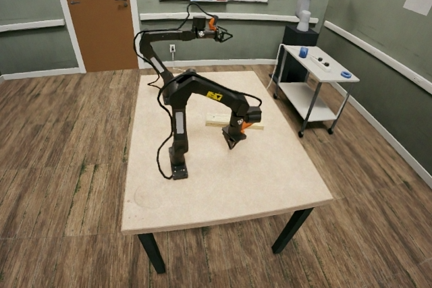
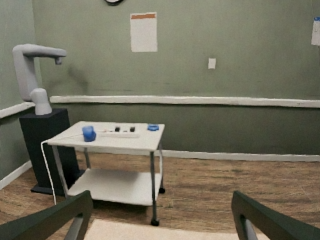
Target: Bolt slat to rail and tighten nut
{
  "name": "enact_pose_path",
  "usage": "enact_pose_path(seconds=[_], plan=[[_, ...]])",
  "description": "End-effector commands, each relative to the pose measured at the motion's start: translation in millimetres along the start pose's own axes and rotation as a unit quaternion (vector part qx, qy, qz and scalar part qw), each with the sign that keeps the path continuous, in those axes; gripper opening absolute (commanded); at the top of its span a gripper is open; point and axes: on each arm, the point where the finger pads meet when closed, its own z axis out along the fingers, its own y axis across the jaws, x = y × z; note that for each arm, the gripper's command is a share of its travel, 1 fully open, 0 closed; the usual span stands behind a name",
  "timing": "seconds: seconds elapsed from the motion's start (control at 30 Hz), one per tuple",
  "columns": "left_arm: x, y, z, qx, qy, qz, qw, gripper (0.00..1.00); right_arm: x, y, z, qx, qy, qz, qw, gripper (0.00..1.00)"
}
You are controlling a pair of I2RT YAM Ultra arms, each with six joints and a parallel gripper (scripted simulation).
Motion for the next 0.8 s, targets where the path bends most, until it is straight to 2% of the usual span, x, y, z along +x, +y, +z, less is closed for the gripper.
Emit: enact_pose_path(seconds=[0.0,0.13,0.27,0.37,0.57,0.77], plan=[[-12.0,1.3,-4.3,0.001,-0.019,0.001,1.0,1.0,-10.2,-1.2,-16.7,0.009,-0.023,-0.02,0.999,0.12],[-12.0,1.3,-4.3,0.001,-0.019,0.001,1.0,1.0,-22.7,11.4,-18.6,0.011,-0.023,-0.111,0.993,0.12],[-12.0,1.3,-4.3,0.001,-0.019,0.001,1.0,1.0,-35.5,26.4,-20.4,0.013,-0.021,-0.21,0.977,0.12],[-12.0,1.3,-4.3,0.001,-0.019,0.001,1.0,1.0,-38.6,30.3,-20.8,0.014,-0.021,-0.234,0.972,0.12],[-12.0,1.3,-4.3,0.001,-0.019,0.001,1.0,1.0,-55.2,54.9,-22.9,0.016,-0.019,-0.373,0.928,0.12],[-12.0,1.3,-4.3,0.001,-0.019,0.001,1.0,1.0,-69.1,81.3,-24.6,0.018,-0.017,-0.5,0.866,0.12]])
